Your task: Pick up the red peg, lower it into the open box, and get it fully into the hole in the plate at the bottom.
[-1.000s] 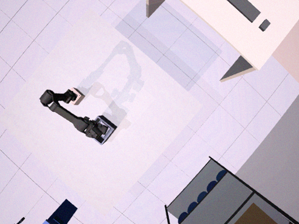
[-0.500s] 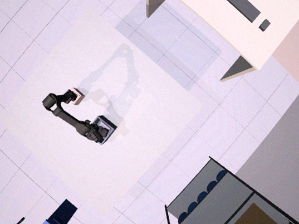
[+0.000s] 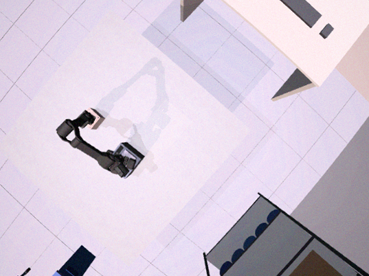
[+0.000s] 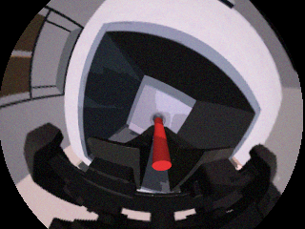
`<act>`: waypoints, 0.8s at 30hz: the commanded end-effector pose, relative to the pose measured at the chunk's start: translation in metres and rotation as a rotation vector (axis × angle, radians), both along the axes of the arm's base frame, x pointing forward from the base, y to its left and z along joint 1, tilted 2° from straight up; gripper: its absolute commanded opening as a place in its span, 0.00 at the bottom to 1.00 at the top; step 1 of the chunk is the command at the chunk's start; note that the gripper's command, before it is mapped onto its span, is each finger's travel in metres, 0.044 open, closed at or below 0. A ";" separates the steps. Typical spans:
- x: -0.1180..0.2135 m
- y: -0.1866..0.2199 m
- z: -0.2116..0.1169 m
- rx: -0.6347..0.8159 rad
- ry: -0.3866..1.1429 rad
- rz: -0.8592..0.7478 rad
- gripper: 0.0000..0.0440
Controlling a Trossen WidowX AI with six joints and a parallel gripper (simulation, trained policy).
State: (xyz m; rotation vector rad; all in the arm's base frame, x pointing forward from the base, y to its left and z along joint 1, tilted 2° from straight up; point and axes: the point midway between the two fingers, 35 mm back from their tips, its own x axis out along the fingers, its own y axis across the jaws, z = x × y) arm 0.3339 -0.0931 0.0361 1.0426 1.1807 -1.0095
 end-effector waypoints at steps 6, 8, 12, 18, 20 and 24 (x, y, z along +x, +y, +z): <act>0.002 0.001 -0.007 0.023 0.029 0.032 0.25; 0.002 -0.002 -0.006 0.027 0.029 0.034 0.24; 0.003 -0.004 -0.003 0.064 0.036 0.034 0.30; 0.010 -0.008 0.010 0.139 0.009 0.027 0.34; 0.012 -0.009 0.013 0.162 -0.001 0.025 0.36; 0.016 -0.012 0.023 0.201 -0.024 0.022 0.39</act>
